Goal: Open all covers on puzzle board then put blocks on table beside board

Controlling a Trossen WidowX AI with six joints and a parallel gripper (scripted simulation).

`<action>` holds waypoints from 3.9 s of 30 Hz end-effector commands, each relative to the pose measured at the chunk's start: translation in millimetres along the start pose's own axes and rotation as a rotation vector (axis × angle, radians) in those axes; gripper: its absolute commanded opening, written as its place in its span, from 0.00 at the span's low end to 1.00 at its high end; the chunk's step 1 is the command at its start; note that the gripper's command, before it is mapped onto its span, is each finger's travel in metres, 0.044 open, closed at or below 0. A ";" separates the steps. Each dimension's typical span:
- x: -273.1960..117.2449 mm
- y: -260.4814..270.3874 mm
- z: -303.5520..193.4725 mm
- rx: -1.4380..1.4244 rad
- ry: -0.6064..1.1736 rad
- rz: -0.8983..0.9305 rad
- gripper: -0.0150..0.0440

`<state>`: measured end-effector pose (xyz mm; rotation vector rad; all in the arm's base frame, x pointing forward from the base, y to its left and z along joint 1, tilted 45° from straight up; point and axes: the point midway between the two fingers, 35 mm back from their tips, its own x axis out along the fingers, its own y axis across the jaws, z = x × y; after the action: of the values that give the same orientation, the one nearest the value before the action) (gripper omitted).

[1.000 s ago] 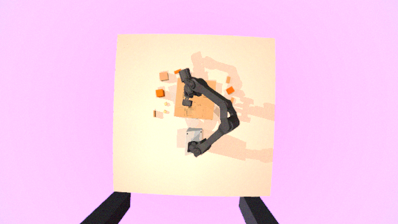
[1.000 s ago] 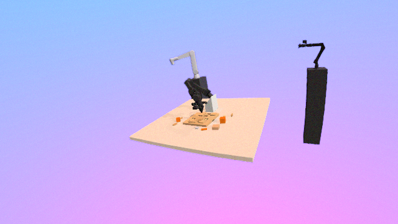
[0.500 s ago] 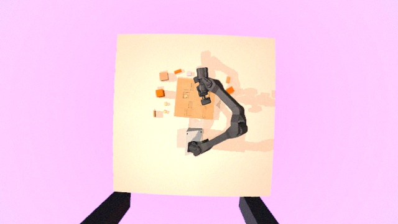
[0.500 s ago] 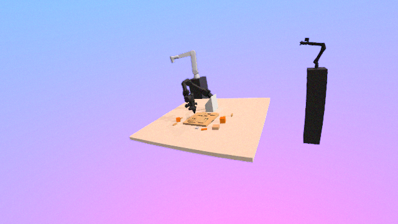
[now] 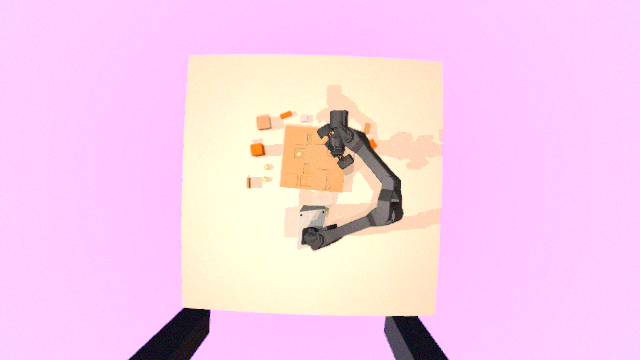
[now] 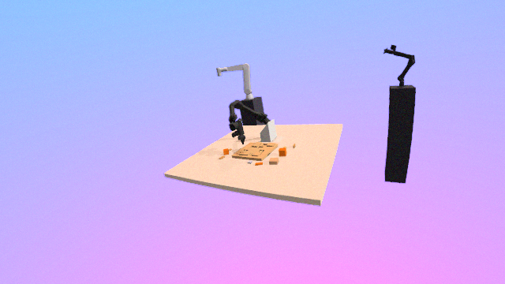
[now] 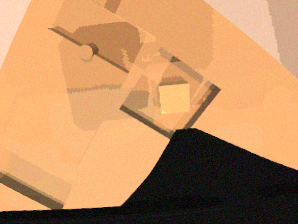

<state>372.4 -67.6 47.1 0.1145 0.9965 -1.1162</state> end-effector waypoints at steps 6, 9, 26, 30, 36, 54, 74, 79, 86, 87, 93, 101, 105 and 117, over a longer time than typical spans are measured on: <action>29.9 -2.4 -0.1 -0.008 -0.001 -0.010 0.25; 44.2 -3.2 -0.7 -0.009 -0.002 -0.011 0.25; 60.0 -5.2 -2.1 -0.009 -0.003 -0.012 0.25; 63.3 -5.7 -2.0 -0.009 -0.003 -0.012 0.25; 63.5 -5.6 -1.9 -0.009 -0.003 -0.012 0.25; 63.4 -0.3 -1.0 0.437 -0.006 -0.011 0.25; 2.0 0.5 -3.0 0.294 -0.002 -0.010 0.50; 4.0 0.4 -2.9 0.293 -0.002 -0.010 0.50; 23.2 -0.5 -2.4 0.293 -0.002 -0.010 0.50; 26.3 -0.8 -2.4 0.293 -0.003 -0.010 0.50; 36.9 -1.9 -2.3 0.293 -0.004 -0.011 0.50; 36.9 -1.9 -2.3 0.293 -0.004 -0.011 0.50; 36.9 -1.9 -2.3 0.293 -0.004 -0.011 0.50; 36.9 -2.1 -2.4 0.293 -0.004 -0.011 0.50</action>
<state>373.4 -91.3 20.6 0.3512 0.8247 -1.2630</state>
